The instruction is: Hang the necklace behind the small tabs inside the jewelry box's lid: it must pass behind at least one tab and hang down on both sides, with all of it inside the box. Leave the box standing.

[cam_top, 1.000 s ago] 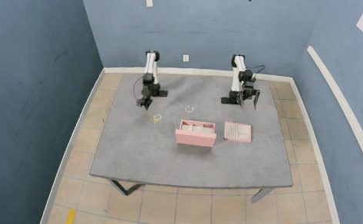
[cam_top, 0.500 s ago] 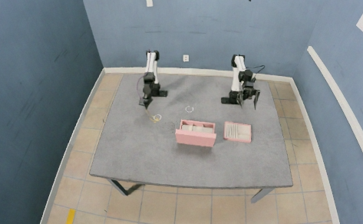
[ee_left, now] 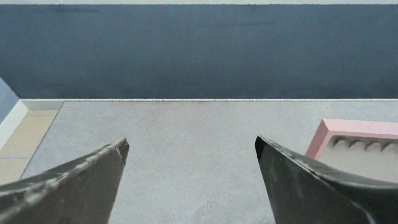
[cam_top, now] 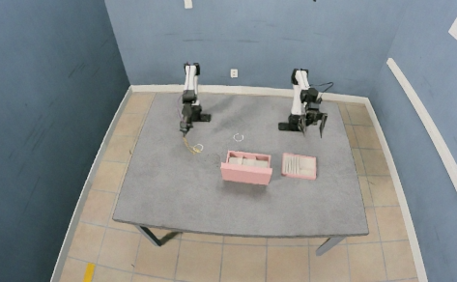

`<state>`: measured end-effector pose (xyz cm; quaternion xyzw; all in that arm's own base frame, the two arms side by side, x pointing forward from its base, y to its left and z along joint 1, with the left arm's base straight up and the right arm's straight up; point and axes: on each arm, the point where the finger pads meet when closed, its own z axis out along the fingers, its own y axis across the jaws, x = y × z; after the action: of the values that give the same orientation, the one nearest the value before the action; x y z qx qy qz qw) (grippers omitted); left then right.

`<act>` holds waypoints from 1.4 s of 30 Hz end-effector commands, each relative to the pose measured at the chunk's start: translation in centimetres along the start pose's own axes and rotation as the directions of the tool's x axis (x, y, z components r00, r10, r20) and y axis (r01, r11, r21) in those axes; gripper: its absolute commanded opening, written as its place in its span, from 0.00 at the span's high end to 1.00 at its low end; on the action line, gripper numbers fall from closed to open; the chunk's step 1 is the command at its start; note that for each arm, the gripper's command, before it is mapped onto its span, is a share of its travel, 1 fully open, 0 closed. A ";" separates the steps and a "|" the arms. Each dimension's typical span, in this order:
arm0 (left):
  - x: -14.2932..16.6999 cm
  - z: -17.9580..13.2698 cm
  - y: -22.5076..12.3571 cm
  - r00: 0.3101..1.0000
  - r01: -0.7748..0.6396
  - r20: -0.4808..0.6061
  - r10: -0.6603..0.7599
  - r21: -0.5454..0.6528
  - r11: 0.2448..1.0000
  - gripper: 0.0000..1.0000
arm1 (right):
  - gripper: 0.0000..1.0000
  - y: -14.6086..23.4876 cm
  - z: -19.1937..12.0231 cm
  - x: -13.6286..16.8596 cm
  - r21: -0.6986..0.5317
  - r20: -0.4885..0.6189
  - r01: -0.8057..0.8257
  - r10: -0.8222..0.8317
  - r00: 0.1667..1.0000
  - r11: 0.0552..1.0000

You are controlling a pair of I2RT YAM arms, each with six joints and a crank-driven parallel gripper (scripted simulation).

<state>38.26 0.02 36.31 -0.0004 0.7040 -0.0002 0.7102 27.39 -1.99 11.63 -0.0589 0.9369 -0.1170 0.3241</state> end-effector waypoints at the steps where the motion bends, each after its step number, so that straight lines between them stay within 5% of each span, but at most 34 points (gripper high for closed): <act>1: -0.9 -0.4 0.3 1.000 -0.004 0.023 0.005 -0.010 1.000 0.00 | 1.00 -0.3 -0.5 -1.1 0.014 0.062 0.079 -0.079 0.995 0.997; 42: -0.9 -0.4 0.3 1.000 -0.004 0.023 0.005 -0.010 1.000 0.00 | 1.00 -0.3 -1.7 -2.5 0.122 0.173 0.515 -0.529 0.831 0.849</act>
<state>38.26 0.02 36.31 -0.0004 0.7040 -0.0002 0.7102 27.98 -1.47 13.57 -0.2955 0.8593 -0.2111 0.3603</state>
